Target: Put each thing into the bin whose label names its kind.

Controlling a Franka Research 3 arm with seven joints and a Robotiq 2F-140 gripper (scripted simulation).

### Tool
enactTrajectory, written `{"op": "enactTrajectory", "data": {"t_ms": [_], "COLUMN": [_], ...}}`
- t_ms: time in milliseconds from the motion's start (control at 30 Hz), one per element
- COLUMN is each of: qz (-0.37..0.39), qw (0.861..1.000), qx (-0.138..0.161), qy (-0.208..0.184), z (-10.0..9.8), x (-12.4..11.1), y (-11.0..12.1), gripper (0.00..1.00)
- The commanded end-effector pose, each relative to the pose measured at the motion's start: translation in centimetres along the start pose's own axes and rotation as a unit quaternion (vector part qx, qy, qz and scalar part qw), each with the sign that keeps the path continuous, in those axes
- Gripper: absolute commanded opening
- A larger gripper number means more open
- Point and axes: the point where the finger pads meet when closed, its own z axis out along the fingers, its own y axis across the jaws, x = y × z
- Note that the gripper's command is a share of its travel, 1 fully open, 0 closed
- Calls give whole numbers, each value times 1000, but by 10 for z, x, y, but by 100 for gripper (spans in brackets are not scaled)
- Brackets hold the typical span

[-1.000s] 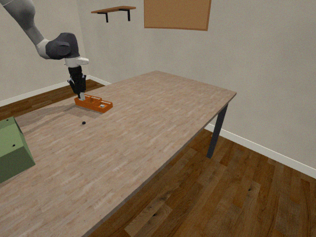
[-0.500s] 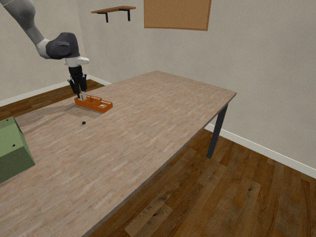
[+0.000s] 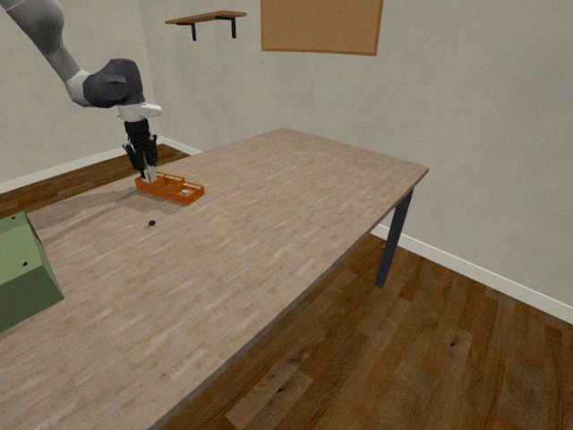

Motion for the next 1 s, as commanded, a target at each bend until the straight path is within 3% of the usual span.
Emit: {"op": "enactTrajectory", "data": {"t_ms": [0, 800, 967], "qz": [-2, -2, -2], "qw": [1000, 1000, 1000], "qx": [1, 1, 1], "qy": [0, 0, 0], "z": [-2, -29, -51], "x": [0, 0, 0], "y": [-1, -1, -1], "gripper": [19, 19, 19]}}
